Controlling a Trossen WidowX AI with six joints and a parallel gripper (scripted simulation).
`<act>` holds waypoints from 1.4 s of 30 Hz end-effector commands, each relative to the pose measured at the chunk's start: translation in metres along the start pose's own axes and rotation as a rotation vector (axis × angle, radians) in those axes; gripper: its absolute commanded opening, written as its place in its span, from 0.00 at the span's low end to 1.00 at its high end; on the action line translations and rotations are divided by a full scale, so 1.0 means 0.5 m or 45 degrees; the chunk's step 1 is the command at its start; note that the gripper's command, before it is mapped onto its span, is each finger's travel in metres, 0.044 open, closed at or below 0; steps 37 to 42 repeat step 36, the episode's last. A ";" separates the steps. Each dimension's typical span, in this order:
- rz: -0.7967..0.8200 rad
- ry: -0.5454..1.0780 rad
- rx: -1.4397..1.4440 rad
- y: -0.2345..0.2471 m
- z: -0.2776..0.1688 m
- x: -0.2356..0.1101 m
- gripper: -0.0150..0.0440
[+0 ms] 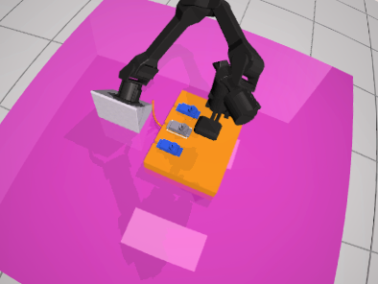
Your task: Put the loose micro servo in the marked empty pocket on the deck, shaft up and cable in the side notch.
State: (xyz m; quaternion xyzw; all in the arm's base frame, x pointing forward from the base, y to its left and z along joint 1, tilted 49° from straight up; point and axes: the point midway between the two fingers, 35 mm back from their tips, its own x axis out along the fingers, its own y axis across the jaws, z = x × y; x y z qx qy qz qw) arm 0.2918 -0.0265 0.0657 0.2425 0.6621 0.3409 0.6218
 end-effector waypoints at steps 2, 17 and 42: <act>0.020 -0.002 0.106 -0.009 -0.007 -0.051 1.00; 0.026 -0.002 0.134 -0.011 -0.011 -0.067 1.00; 0.026 -0.002 0.134 -0.011 -0.011 -0.067 1.00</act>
